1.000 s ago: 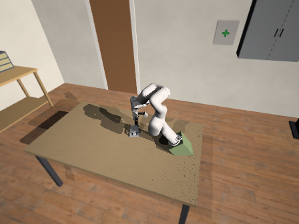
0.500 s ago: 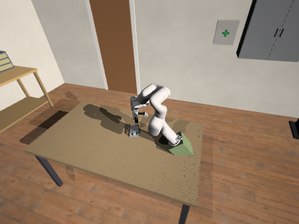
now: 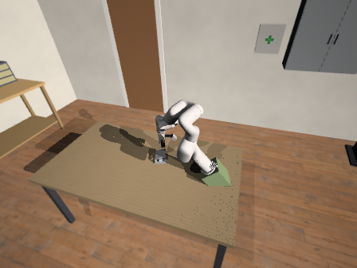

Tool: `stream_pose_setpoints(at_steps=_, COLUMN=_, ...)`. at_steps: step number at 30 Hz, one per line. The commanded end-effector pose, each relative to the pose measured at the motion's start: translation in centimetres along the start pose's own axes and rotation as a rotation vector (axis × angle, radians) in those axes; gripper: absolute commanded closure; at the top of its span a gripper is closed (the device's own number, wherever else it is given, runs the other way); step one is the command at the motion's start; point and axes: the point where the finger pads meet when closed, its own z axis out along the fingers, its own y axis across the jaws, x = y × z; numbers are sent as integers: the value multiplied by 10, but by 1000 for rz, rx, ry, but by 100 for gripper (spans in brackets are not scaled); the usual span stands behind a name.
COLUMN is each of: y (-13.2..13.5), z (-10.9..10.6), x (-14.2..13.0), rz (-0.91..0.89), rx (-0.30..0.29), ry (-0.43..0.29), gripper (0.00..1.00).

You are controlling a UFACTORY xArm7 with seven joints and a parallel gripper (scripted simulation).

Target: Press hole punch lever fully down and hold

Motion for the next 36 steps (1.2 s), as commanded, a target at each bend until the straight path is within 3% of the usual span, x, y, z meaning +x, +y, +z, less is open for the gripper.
stream_pose_setpoints(at_steps=1, y=-1, z=-1, x=-1, rz=0, rx=3, ry=-3, gripper=100)
stream_pose_setpoints(at_steps=23, y=-1, z=1, x=-1, rz=0, rx=2, ry=-3, gripper=100)
stream_pose_setpoints(at_steps=36, y=-1, z=17, x=-1, rz=0, rx=2, ry=-3, gripper=100)
